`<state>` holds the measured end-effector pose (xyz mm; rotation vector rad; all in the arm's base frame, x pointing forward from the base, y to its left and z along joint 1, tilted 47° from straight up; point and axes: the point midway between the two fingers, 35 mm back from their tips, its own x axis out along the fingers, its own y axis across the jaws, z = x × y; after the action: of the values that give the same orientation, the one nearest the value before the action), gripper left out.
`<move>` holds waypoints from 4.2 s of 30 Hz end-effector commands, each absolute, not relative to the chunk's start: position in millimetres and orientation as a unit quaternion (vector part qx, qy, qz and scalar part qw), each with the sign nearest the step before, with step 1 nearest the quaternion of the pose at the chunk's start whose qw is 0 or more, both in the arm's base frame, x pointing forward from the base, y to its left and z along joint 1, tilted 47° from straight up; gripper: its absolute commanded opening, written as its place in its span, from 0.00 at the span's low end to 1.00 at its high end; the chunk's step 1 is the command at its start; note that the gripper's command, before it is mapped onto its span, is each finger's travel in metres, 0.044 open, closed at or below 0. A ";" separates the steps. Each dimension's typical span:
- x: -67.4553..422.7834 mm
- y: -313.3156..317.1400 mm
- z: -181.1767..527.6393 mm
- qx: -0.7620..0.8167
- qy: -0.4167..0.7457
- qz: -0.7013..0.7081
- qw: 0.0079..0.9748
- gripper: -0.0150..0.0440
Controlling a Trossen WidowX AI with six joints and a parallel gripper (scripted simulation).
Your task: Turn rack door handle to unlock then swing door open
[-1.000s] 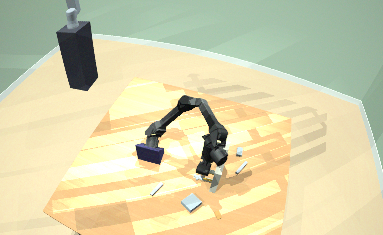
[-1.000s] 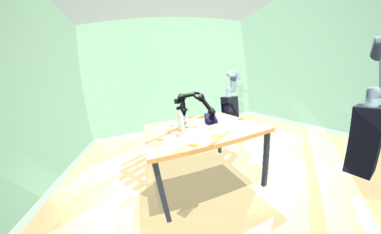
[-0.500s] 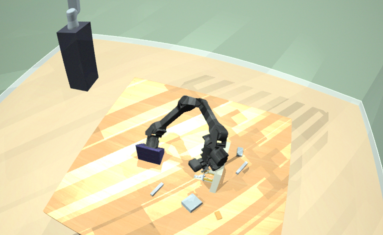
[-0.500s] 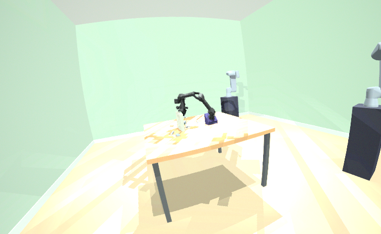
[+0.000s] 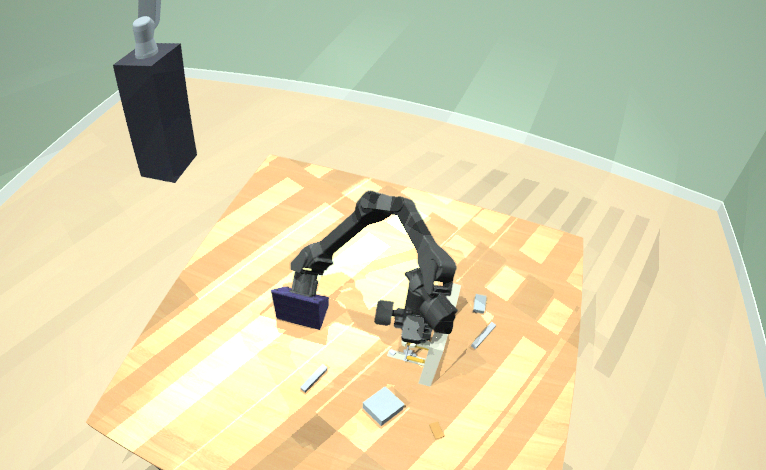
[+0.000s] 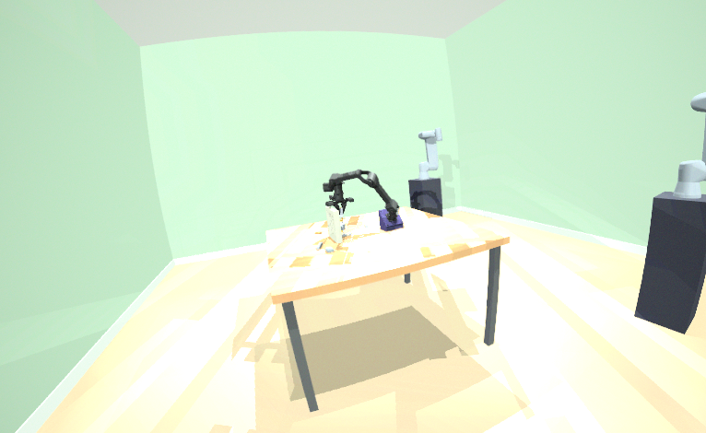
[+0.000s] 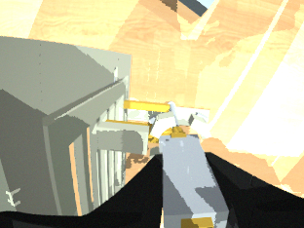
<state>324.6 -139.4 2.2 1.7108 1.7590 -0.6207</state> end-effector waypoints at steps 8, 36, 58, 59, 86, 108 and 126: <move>324.7 -138.2 2.1 0.699 0.586 -0.387 0.132 0.27; 324.7 -138.2 2.1 0.657 0.653 -0.259 0.272 0.73; 324.7 -138.3 2.1 0.421 0.693 0.117 0.574 0.73; 324.7 -138.3 2.1 0.407 0.690 0.134 0.584 0.73; 324.7 -138.2 2.1 -0.043 0.458 0.533 0.710 0.73; 324.7 -138.2 2.0 -0.305 0.225 0.666 0.643 0.69; 324.7 -138.2 2.0 -0.305 0.225 0.666 0.643 0.28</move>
<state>324.6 -138.3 2.3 -0.6964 0.5145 1.5178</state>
